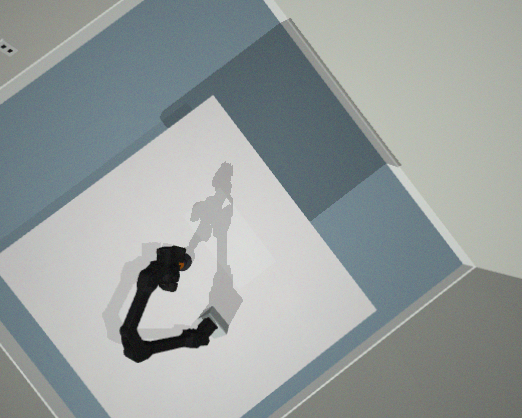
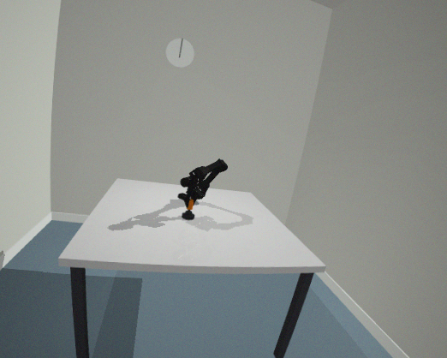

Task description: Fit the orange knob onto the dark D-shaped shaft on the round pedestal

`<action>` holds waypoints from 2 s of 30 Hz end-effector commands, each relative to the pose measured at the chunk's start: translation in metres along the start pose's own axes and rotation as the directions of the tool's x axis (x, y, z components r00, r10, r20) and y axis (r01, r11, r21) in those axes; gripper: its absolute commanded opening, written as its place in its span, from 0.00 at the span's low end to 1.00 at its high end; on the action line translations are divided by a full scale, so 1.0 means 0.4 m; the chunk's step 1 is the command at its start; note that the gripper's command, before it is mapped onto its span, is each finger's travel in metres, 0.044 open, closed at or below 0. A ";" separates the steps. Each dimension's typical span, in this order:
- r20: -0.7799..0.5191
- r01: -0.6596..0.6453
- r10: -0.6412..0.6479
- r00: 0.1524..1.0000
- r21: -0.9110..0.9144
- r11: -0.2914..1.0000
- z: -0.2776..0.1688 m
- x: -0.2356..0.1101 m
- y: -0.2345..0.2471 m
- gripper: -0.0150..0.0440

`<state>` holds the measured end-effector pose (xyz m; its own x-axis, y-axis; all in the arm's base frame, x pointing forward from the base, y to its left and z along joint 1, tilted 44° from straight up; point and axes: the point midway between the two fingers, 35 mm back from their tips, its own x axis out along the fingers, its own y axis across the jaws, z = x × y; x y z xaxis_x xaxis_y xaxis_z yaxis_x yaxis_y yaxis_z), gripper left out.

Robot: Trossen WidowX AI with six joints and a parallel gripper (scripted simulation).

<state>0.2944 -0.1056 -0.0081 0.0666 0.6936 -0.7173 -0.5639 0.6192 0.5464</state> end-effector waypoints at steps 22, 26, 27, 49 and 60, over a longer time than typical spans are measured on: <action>0.000 0.007 -0.007 1.000 -0.051 0.999 0.000 0.001 0.000 0.25; 0.000 0.007 -0.007 1.000 -0.063 0.998 0.000 -0.004 0.000 0.25; 0.000 0.007 -0.007 1.000 -0.078 0.997 0.000 -0.005 0.000 0.25; 0.000 0.007 -0.007 1.000 -0.103 0.995 0.002 0.008 -0.006 0.25; 0.000 0.007 -0.007 1.000 -0.146 0.989 0.002 0.012 -0.006 0.25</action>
<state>0.2962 -0.1036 -0.0125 0.0669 0.6896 -0.7211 -0.6654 0.5694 0.4827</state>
